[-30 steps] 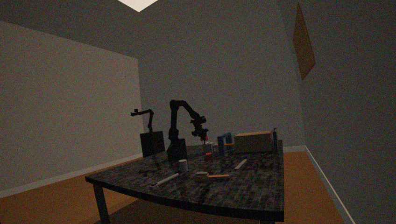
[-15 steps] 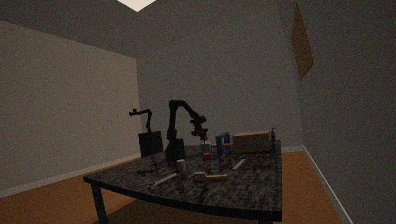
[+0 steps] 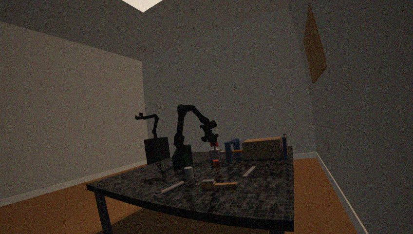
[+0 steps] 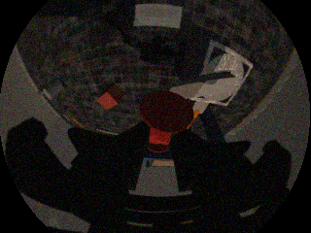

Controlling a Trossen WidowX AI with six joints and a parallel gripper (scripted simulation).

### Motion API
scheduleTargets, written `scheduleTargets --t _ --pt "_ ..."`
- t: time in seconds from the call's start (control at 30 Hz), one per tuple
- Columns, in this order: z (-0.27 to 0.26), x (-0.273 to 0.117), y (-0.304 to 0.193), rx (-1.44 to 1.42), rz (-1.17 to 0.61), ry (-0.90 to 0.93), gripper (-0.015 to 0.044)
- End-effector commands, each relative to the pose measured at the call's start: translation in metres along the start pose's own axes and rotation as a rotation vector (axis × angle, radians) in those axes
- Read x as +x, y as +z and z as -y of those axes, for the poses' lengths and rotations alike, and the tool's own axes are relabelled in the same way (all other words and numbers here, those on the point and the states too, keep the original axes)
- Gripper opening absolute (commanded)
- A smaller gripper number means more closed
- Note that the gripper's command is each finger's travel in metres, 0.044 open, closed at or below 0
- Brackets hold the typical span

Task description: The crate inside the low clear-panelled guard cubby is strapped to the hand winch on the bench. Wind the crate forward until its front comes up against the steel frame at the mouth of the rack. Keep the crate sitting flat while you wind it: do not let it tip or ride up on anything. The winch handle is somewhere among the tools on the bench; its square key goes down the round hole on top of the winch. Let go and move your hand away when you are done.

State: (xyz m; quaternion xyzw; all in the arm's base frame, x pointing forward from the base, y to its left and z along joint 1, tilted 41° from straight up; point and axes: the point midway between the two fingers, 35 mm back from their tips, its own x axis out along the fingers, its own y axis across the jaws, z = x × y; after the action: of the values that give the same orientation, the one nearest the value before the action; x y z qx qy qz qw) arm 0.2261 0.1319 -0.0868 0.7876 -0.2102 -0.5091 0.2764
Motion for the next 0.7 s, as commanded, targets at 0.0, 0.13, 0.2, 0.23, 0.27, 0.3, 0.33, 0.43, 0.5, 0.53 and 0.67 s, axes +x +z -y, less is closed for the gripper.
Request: scheduleTargets --t 0.0,0.13,0.2,0.23,0.27,0.3,0.33,0.43,0.5,0.53,0.67 --pt "0.005 0.006 -0.008 0.014 -0.006 0.004 0.0000" --pt "0.007 0.008 -0.012 0.014 -0.007 0.004 0.0000" --pt "0.009 0.009 -0.014 0.014 -0.007 0.004 0.0000" --pt "0.009 0.009 -0.014 0.015 -0.007 0.004 0.0000" --pt "0.010 0.010 -0.016 0.015 -0.007 0.004 0.0000" --pt "0.011 0.010 -0.016 0.015 -0.007 0.004 0.0000" --pt "0.012 0.011 -0.017 0.015 -0.007 0.004 0.0000" --pt "0.014 0.012 -0.020 0.015 -0.007 0.004 0.0000" --pt "0.016 0.013 -0.022 0.015 -0.007 0.004 0.0000" --pt "0.017 0.013 -0.023 0.015 -0.007 0.004 0.0000" --pt "0.020 0.014 -0.026 0.015 -0.007 0.004 0.0000"
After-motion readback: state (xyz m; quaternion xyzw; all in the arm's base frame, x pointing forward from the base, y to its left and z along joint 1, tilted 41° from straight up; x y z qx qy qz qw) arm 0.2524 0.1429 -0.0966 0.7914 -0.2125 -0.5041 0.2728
